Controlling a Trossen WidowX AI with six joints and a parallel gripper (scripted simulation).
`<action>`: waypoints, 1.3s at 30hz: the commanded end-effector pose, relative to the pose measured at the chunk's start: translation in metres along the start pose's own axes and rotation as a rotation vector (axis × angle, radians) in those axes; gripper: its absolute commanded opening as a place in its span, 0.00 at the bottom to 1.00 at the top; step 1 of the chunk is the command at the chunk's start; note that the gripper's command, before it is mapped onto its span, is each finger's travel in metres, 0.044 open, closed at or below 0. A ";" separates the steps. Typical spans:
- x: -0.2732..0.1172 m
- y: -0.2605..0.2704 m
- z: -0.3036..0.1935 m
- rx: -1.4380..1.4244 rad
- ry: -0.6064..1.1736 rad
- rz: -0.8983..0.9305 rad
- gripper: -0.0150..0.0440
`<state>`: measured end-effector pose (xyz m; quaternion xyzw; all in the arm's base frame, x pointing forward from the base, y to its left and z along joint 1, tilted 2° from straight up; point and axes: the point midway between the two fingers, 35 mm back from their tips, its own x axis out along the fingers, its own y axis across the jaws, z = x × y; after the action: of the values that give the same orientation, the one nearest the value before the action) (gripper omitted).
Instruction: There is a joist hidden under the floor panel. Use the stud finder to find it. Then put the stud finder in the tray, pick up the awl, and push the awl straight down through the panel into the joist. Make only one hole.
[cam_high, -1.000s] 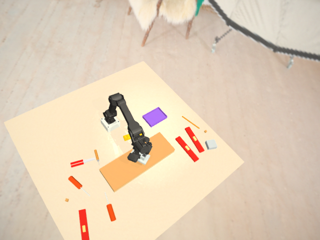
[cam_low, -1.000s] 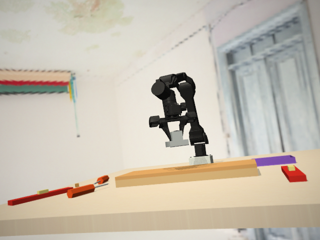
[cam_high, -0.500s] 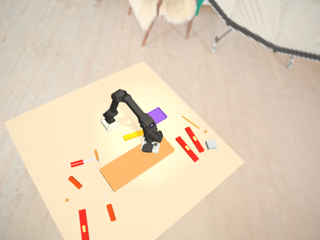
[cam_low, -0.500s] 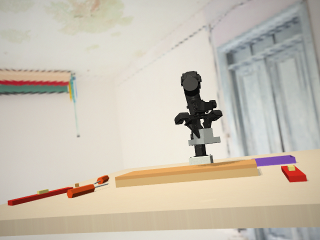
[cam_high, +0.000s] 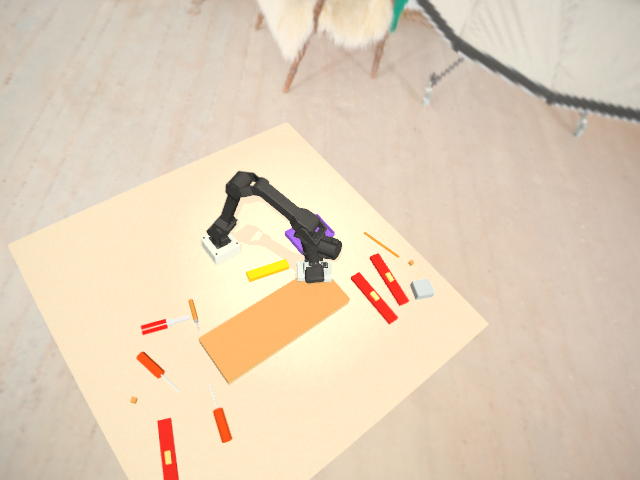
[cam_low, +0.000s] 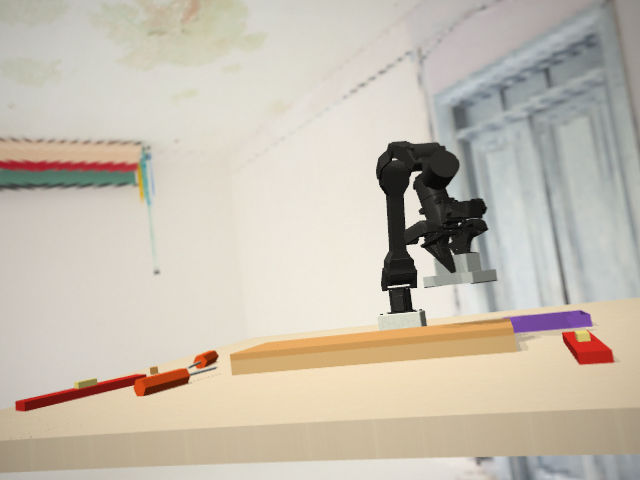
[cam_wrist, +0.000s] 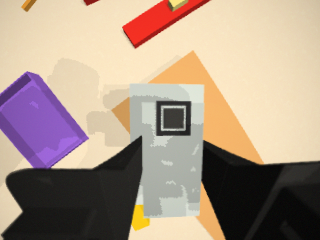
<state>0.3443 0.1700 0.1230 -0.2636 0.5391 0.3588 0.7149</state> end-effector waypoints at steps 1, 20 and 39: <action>-0.001 0.031 0.012 -0.073 -0.020 0.020 0.25; 0.010 0.156 0.023 -0.376 -0.024 0.116 0.25; 0.011 0.247 0.003 -0.607 -0.026 0.192 0.25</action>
<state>0.1555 0.3214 0.1121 -0.4100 0.4289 0.5668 0.5715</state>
